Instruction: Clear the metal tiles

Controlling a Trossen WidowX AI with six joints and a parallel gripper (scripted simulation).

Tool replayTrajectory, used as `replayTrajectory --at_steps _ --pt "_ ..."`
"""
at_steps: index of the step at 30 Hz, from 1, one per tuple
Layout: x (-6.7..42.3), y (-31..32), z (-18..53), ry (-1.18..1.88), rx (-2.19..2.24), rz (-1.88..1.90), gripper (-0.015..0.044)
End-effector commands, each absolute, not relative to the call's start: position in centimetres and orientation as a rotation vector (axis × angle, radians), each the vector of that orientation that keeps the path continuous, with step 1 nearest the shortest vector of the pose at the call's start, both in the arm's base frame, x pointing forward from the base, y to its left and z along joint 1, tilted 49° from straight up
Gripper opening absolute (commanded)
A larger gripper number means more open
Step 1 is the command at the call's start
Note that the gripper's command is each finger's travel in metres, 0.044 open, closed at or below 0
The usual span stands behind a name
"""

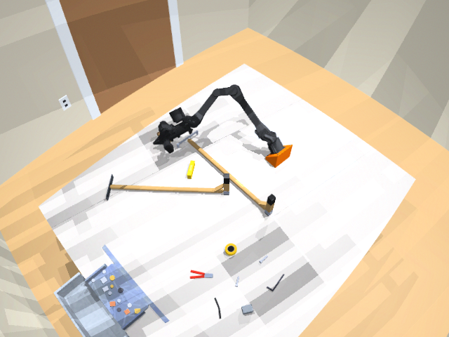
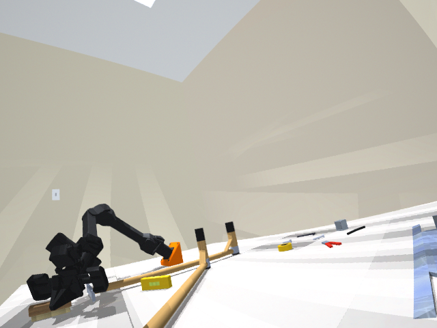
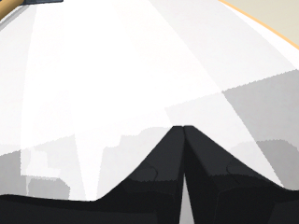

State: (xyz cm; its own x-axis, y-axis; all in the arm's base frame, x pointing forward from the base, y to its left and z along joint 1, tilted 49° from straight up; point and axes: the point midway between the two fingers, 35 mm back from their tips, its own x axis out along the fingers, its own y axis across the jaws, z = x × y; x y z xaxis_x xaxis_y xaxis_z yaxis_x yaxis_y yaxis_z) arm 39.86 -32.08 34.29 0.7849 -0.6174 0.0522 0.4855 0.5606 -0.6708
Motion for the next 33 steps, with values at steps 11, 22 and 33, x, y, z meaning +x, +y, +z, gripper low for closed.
replayTrajectory --at_steps 11,22,33 --pt "40.4 -28.9 37.1 0.200 -0.722 -0.654 0.0000" --pt "40.2 -25.6 39.8 0.200 -0.720 -0.654 0.0000" --pt "40.4 -24.3 40.2 0.208 -0.709 -0.642 0.0000"
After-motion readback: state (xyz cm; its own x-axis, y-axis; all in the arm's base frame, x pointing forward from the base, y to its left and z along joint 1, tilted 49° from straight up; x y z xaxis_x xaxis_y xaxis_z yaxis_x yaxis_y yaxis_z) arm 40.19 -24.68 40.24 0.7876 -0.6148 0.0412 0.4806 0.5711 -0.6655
